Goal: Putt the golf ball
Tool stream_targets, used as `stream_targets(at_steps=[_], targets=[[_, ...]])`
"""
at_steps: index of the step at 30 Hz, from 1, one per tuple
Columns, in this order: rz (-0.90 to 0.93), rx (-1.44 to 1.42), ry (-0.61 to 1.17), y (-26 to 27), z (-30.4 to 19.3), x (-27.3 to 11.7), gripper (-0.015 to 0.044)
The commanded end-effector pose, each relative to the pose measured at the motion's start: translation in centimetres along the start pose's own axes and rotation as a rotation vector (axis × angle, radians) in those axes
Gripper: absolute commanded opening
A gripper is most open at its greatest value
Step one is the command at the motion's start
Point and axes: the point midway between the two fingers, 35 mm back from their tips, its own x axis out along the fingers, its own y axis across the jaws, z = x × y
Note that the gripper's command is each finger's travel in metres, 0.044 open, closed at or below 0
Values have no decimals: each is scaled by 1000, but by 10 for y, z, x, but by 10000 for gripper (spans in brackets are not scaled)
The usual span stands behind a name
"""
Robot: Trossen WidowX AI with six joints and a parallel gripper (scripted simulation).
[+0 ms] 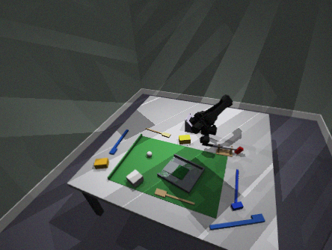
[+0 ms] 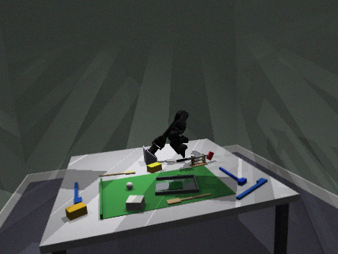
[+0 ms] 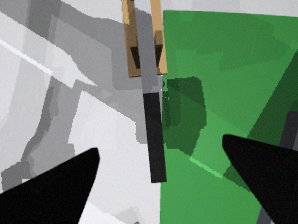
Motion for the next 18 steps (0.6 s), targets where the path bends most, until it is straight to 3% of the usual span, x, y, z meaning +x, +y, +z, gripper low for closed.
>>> stream_targets(at_steps=[1,18], targets=[[7,10,-7,2,-3,12,440],[7,9,-9,3,-10,42,440]])
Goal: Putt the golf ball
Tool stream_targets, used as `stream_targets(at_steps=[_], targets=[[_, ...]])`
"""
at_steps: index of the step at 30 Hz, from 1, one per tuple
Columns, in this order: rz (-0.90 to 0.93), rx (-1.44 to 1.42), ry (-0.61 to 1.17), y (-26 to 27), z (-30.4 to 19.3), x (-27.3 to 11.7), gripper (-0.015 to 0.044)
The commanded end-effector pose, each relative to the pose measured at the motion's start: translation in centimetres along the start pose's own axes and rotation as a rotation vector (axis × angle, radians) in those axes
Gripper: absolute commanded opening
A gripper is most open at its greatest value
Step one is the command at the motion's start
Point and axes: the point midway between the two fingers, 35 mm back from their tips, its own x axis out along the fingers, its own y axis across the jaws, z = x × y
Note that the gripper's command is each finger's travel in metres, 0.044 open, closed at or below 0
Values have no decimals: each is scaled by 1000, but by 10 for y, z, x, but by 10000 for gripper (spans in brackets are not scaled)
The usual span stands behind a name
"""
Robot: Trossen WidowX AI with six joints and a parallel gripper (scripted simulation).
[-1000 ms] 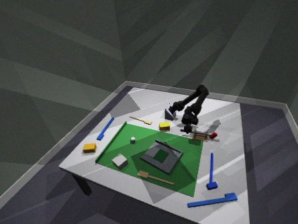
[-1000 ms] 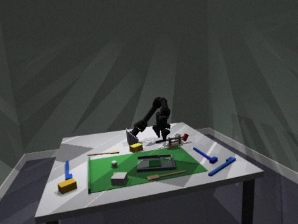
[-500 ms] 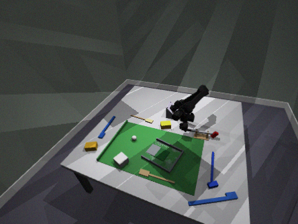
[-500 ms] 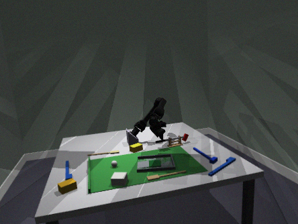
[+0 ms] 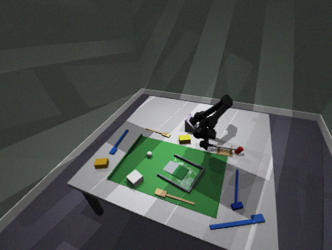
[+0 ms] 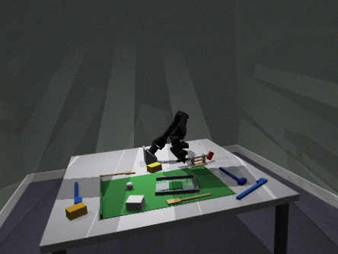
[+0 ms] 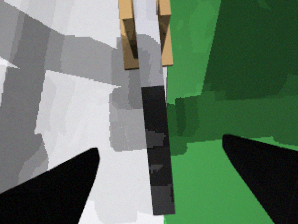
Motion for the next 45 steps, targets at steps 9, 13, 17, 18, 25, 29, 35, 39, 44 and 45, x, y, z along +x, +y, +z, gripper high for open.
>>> stream_targets(at_steps=[9,13,17,18,25,29,35,39,44,45], targets=[[3,10,-4,2,-5,16,440],[3,10,-5,2,-6,22,440],[3,10,-5,2,-7,24,440],[-1,-1,-1,0,-5,22,414],[-1,-1,-1,0,-5,22,230],[-1,-1,-1,0,-5,22,125],[-1,-1,-1,0,-5,22,46],[-1,-1,-1,0,-5,22,19],[-7,7,6,-2,-4,10,0],[-9,9,9,-3,-4,6,0]])
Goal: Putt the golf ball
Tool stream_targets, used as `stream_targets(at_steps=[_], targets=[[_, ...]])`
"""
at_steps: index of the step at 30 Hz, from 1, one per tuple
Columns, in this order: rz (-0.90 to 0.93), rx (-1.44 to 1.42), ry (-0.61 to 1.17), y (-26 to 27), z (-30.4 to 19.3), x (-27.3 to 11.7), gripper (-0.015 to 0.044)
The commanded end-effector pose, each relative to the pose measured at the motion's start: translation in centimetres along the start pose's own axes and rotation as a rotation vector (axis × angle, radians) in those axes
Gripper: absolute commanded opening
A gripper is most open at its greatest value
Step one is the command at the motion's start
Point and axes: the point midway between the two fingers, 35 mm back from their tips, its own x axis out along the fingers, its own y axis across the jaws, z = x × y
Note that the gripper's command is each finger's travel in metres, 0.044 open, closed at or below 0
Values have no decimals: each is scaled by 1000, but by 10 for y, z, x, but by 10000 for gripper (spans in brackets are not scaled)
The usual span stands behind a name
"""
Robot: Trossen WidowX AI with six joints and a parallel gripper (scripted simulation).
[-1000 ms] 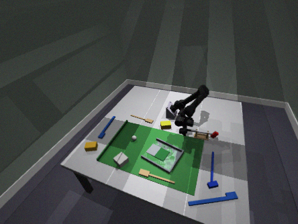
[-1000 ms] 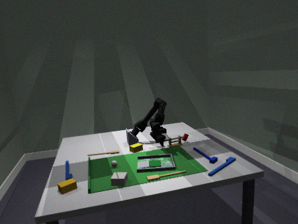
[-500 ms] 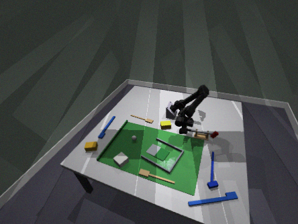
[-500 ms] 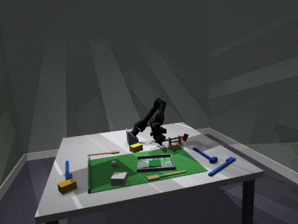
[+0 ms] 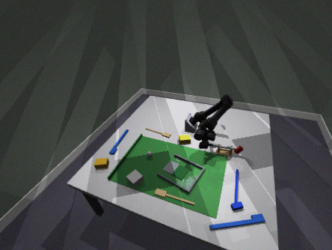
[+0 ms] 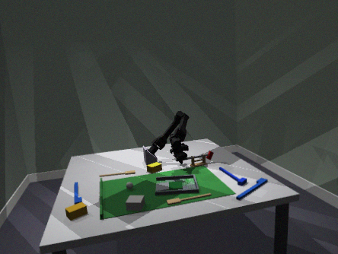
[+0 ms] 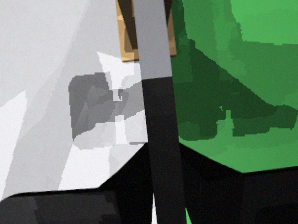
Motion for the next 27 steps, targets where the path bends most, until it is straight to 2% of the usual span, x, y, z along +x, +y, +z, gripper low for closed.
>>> stream_targets(at_steps=[1,18,20,27], targets=[[-13,-3,4,-5,3,-13,0],[-40,45,9,0,25,-90,0],[-41,69,17,-2,18,-85,0],[-64,270,63,-18,-19,-102,0]])
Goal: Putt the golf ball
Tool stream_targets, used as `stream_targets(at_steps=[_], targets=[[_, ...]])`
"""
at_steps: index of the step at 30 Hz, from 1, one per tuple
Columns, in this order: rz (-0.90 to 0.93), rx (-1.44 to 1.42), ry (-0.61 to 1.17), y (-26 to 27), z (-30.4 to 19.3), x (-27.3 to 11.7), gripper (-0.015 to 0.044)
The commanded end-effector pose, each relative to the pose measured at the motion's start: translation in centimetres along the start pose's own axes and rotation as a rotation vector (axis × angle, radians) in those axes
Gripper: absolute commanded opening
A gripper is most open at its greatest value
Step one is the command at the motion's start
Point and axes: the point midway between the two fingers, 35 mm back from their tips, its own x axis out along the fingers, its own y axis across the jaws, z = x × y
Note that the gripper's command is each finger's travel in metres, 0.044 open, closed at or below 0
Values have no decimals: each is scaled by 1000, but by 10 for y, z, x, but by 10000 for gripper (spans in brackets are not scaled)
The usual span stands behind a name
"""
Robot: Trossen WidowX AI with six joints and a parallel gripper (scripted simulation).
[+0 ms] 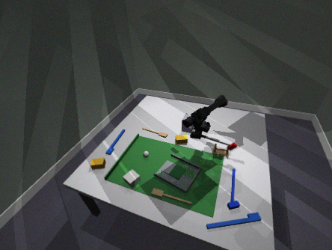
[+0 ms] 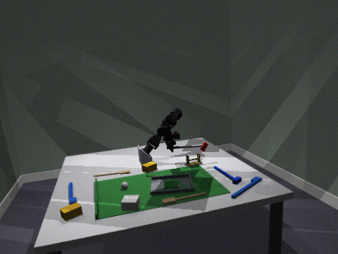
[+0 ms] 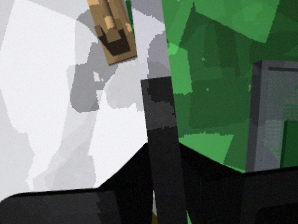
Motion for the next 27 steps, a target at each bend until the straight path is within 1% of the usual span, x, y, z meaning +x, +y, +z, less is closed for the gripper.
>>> stream_targets(at_steps=[1,13,27], targets=[[-17,95,21,-13,-16,-8,0],[-61,452,86,-41,-85,-36,0],[-110,864,135,-50,-172,-66,0]])
